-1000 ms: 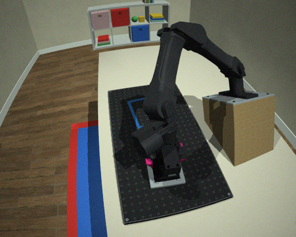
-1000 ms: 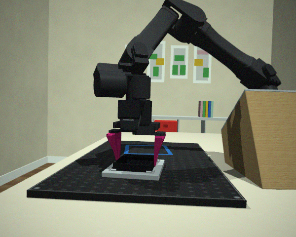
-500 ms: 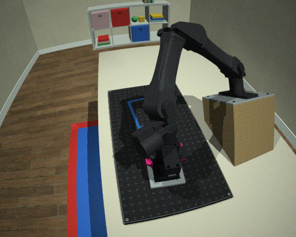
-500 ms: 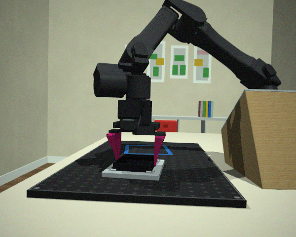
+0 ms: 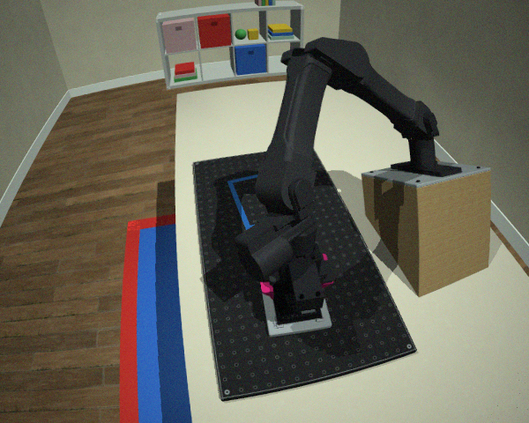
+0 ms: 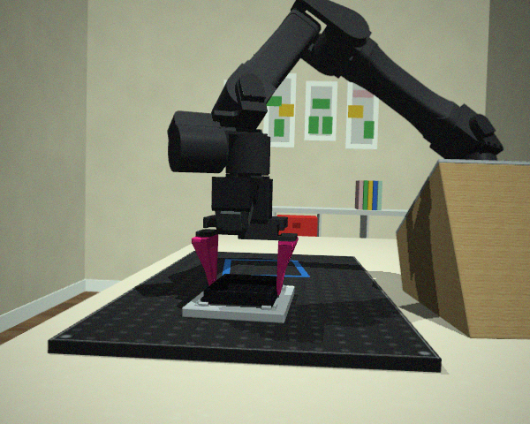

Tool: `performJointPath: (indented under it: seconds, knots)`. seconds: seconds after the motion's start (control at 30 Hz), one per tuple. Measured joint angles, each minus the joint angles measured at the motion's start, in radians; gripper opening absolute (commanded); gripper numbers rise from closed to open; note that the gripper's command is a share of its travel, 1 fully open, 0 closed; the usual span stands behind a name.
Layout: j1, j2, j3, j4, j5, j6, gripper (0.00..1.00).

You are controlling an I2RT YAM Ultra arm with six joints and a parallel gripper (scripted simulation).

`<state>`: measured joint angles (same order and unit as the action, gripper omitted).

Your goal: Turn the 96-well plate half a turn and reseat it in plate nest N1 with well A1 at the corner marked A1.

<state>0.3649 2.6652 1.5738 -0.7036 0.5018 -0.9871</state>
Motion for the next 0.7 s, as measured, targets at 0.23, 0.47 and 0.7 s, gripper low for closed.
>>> performJointPath:
  seconds: [0.23,0.47,0.7]
  knots:
    - [0.01,-0.018,0.001,-0.045,0.0,0.017,0.0]
    - [0.021,-0.033,0.01,-0.075,0.0,0.03,0.0]
    - [0.034,-0.051,0.02,-0.111,-0.003,0.043,0.0]
